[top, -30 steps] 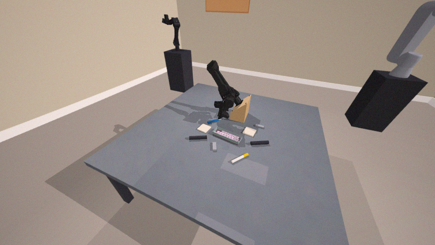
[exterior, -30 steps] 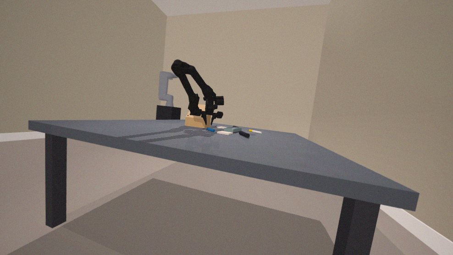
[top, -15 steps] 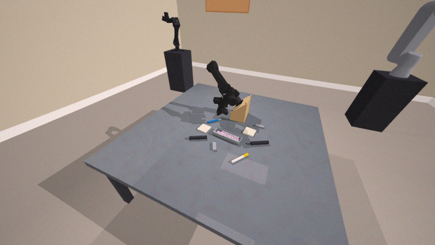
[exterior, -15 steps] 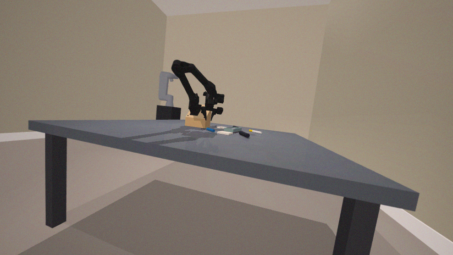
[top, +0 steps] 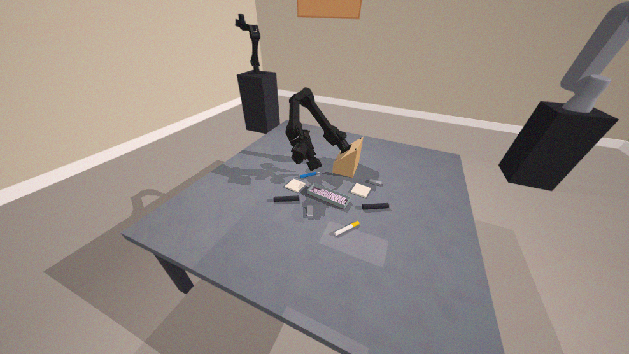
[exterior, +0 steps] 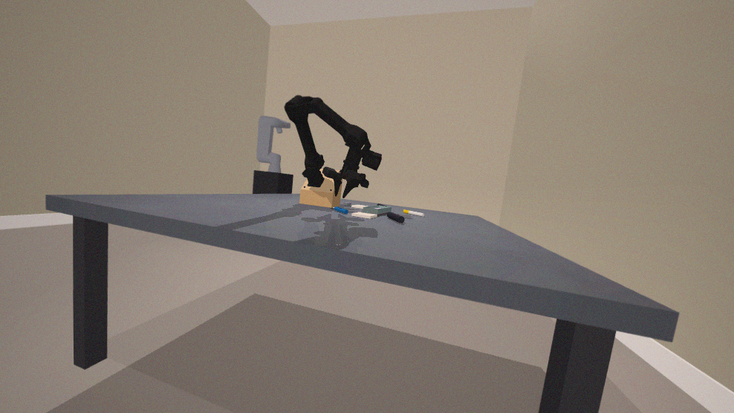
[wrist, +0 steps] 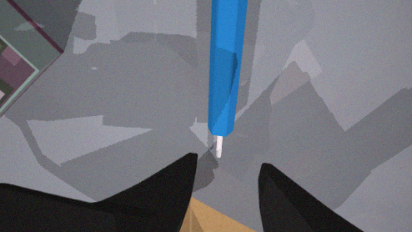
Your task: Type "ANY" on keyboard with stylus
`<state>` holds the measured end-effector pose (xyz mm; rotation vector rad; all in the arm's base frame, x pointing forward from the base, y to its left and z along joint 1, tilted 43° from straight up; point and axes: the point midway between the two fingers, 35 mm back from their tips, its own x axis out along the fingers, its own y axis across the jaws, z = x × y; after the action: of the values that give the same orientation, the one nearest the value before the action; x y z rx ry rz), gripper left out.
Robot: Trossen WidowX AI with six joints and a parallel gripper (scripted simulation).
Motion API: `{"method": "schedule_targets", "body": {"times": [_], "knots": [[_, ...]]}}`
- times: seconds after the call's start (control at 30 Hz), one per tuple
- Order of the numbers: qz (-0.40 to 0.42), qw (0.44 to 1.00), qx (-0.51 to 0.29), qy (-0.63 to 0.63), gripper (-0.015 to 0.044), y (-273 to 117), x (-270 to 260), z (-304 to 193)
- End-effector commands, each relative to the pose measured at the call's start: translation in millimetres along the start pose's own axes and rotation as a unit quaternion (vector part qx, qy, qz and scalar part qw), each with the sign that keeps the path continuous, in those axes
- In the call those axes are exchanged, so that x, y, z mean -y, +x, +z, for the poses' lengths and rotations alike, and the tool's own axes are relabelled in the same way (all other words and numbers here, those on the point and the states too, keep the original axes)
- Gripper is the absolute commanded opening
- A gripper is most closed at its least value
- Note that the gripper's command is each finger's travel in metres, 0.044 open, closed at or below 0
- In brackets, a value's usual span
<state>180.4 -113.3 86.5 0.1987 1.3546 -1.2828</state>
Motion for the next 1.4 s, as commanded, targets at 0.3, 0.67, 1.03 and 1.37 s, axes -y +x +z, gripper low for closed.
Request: {"method": "schedule_targets", "body": {"times": [0.3, 0.67, 1.03, 1.37], "knots": [[0.051, 0.991, -0.108, -0.057, 0.015, -10, 4, 18], [0.051, 0.991, -0.108, -0.057, 0.015, 0, 3, 21], [0.051, 0.991, -0.108, -0.057, 0.015, 10, 2, 24], [0.051, 0.991, -0.108, -0.057, 0.015, 18, 1, 26]]}}
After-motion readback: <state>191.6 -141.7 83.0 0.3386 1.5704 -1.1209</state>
